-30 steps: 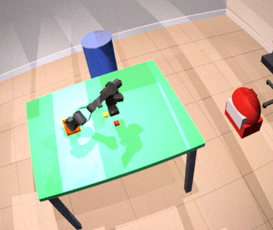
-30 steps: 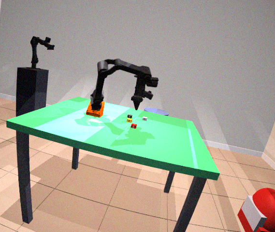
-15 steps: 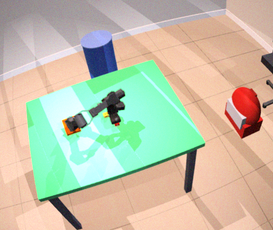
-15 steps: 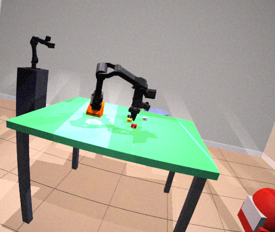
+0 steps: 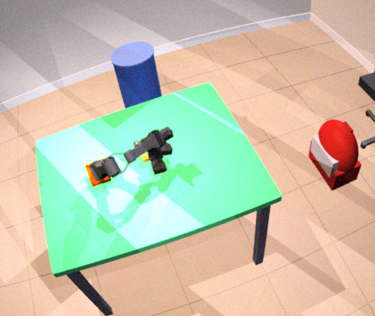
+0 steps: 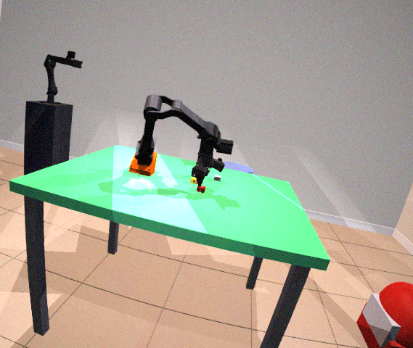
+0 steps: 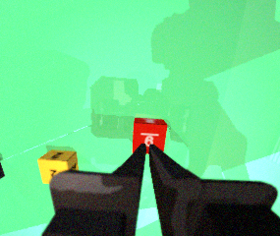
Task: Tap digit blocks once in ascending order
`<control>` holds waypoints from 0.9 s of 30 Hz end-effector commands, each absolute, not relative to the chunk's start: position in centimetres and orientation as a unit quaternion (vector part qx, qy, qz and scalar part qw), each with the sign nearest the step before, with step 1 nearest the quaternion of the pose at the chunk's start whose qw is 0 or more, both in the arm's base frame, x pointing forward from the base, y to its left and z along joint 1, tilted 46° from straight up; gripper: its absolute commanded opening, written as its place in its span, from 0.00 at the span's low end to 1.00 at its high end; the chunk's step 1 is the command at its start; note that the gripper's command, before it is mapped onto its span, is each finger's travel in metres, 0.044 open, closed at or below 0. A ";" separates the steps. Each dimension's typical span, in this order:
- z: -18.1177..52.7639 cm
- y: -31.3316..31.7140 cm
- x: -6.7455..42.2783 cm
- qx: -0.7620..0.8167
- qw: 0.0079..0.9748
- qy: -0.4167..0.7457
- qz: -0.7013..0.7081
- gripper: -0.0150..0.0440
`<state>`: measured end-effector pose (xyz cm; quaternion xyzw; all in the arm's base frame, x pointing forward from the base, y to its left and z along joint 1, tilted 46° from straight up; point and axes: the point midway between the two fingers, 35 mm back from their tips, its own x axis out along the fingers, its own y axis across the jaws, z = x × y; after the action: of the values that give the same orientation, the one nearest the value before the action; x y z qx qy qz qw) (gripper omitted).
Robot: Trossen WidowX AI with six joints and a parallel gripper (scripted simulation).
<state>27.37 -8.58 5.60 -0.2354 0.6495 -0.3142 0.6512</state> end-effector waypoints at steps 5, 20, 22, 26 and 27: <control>5.2 -8.9 27.1 -0.240 0.648 0.652 -0.313 0.29; 3.3 2.0 30.4 -0.228 0.658 0.657 -0.290 0.60; 2.0 4.8 30.7 -0.226 0.658 0.658 -0.288 0.69; -1.1 10.4 30.2 -0.225 0.656 0.660 -0.288 0.87; -1.9 11.7 29.9 -0.226 0.655 0.660 -0.290 0.91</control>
<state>30.64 7.01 0.76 -0.2261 0.6587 -0.2871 0.6577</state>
